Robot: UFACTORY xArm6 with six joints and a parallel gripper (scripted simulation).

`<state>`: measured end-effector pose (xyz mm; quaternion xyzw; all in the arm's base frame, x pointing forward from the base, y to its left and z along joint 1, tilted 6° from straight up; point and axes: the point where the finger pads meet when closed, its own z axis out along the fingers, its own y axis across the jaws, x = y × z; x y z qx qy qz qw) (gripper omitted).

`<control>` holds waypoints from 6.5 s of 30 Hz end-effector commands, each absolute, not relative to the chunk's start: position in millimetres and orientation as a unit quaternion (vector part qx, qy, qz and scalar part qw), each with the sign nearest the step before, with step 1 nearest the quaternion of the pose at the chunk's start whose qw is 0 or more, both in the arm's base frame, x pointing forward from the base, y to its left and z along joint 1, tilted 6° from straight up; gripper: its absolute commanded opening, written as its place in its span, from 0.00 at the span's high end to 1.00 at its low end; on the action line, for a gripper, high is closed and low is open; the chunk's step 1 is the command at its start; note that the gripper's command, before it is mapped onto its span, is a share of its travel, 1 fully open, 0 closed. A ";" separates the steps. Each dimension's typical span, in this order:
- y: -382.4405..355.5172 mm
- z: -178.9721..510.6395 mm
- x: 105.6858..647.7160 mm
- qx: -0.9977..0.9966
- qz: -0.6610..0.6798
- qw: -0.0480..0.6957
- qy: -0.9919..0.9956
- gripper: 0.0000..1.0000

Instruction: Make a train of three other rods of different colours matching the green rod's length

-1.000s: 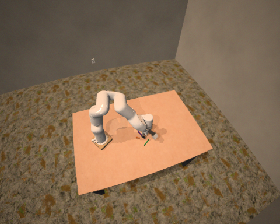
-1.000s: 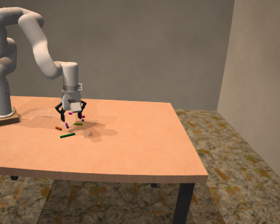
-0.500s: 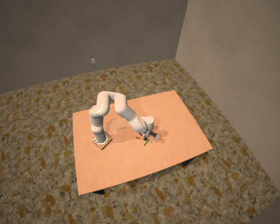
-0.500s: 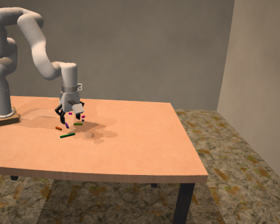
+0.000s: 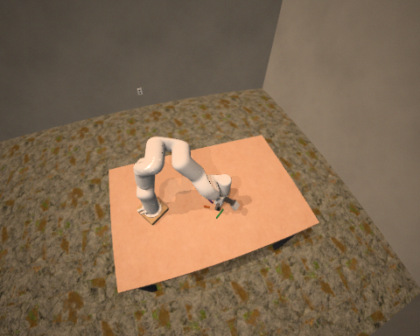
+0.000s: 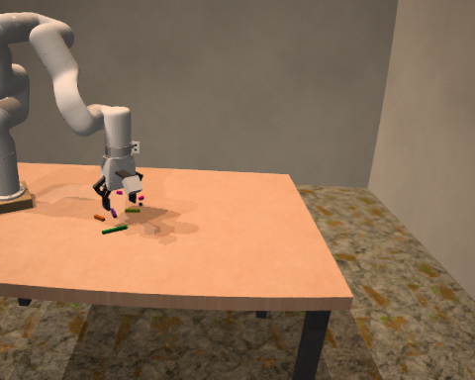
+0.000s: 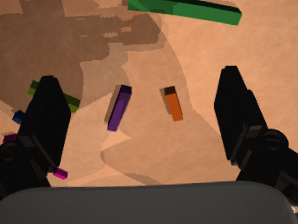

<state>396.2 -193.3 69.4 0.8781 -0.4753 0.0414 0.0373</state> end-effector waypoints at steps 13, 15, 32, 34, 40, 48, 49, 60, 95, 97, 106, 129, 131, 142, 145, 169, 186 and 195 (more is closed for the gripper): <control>-193.8 70.8 397.5 0.878 0.043 0.037 -0.475 0.00; -193.8 70.8 397.5 0.878 0.043 0.037 -0.475 0.00; -193.8 70.8 397.5 0.878 0.043 0.037 -0.475 0.00; -193.8 70.8 397.5 0.878 0.043 0.037 -0.475 0.00; -193.8 70.8 397.5 0.878 0.043 0.037 -0.475 0.00; -193.8 70.8 397.5 0.878 0.043 0.037 -0.475 0.00; -193.8 70.8 397.5 0.878 0.043 0.037 -0.475 0.00; -193.8 70.8 397.5 0.878 0.043 0.037 -0.475 0.00; -180.3 69.6 400.9 0.996 0.024 0.052 -0.073 0.00; -179.4 69.5 401.1 0.997 0.023 0.052 -0.045 0.00; -175.6 69.1 402.0 0.996 0.017 0.054 0.072 0.00; -165.7 68.2 404.1 0.927 -0.001 0.057 0.371 0.00; -164.8 68.1 404.2 0.916 -0.002 0.057 0.396 0.00; -160.2 67.7 405.1 0.851 -0.010 0.056 0.522 0.00; -158.9 67.6 405.4 0.828 -0.013 0.055 0.557 0.00; -156.0 67.3 405.9 0.775 -0.017 0.054 0.629 0.00; -156.0 67.3 405.9 0.775 -0.017 0.054 0.629 0.00; -156.0 67.3 405.9 0.775 -0.017 0.054 0.629 0.00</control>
